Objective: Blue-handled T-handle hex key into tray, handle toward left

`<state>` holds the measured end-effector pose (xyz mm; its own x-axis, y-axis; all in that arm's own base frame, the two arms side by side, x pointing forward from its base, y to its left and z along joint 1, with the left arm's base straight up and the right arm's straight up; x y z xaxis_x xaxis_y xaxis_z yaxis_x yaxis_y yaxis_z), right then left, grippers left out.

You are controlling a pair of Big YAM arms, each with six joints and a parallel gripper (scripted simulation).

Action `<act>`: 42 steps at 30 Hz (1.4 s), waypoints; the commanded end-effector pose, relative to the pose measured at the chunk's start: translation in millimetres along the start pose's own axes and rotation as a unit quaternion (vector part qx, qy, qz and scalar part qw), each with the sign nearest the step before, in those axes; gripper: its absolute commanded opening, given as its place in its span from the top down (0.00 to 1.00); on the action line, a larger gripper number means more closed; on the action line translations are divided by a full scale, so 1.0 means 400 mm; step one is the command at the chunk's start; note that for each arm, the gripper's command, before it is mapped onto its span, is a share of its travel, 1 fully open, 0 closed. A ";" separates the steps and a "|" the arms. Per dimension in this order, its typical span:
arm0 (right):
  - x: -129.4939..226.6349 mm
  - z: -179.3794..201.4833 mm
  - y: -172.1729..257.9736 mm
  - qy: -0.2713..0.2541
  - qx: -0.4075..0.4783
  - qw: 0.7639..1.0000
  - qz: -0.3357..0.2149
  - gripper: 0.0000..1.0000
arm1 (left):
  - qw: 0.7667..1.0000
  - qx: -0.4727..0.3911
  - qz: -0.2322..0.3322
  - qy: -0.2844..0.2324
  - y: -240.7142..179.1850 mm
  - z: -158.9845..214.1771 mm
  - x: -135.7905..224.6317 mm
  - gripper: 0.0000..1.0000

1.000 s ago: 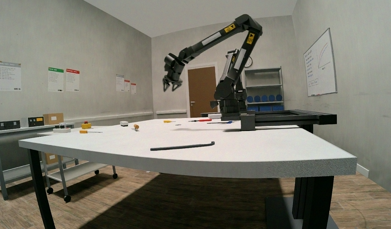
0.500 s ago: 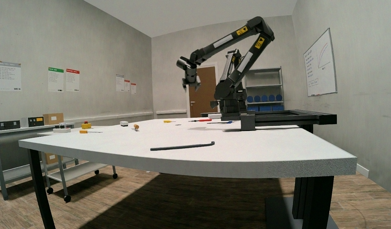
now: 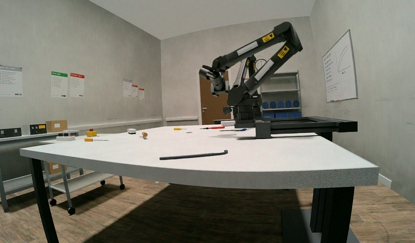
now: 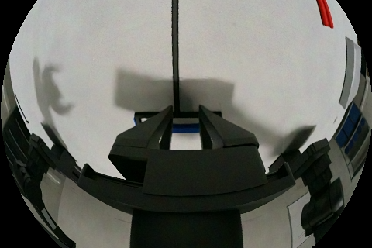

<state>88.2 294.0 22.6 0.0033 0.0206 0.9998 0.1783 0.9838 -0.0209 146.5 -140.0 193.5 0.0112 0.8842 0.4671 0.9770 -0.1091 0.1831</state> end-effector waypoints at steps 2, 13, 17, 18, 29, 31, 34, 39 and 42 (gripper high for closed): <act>0.024 0.004 0.060 -0.003 0.001 1.000 -0.026 0.71 | 0.998 -0.041 0.042 -0.033 -0.071 -0.024 -0.003 0.35; -0.005 0.006 0.075 -0.003 -0.004 1.000 -0.025 0.73 | 0.998 -0.049 0.036 -0.035 -0.051 -0.046 0.005 0.35; -0.026 0.007 0.068 -0.003 -0.004 1.000 -0.021 0.78 | 0.998 -0.048 0.036 -0.035 -0.051 -0.046 0.005 0.35; -0.035 0.008 0.057 -0.002 -0.004 1.000 -0.016 0.79 | 0.998 -0.048 0.036 -0.035 -0.051 -0.046 0.005 0.35; -0.051 0.004 0.046 -0.002 -0.003 1.000 -0.014 0.80 | 0.998 -0.049 0.030 -0.033 -0.044 -0.043 0.007 0.35; -0.054 0.004 0.044 -0.002 -0.003 1.000 -0.014 0.80 | 0.998 -0.049 0.030 -0.033 -0.044 -0.043 0.007 0.35; -0.058 0.000 0.040 -0.002 -0.004 1.000 -0.013 0.80 | 0.998 -0.049 0.030 -0.033 -0.044 -0.043 0.007 0.35; -0.029 -0.001 0.037 -0.003 -0.003 1.000 -0.019 0.92 | 0.998 -0.049 0.030 -0.033 -0.044 -0.043 0.007 0.35; -0.035 -0.001 0.032 -0.002 -0.003 1.000 -0.012 0.97 | 0.998 -0.049 0.030 -0.033 -0.044 -0.043 0.007 0.35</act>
<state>89.0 303.6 4.3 -0.0016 0.0032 1.0000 0.1849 0.9827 -0.0029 121.2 -141.0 194.7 0.0935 0.8974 0.4312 0.9587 -0.1980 0.2041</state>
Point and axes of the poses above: on each arm, the point where the finger pads meet when closed, its own x axis back along the fingers, its own y axis across the jaws, z = x × y, the point moved 7 cm from there along x, back along the fingers, and after that the axes turned 14 degrees about -x, right-handed, at the moved point
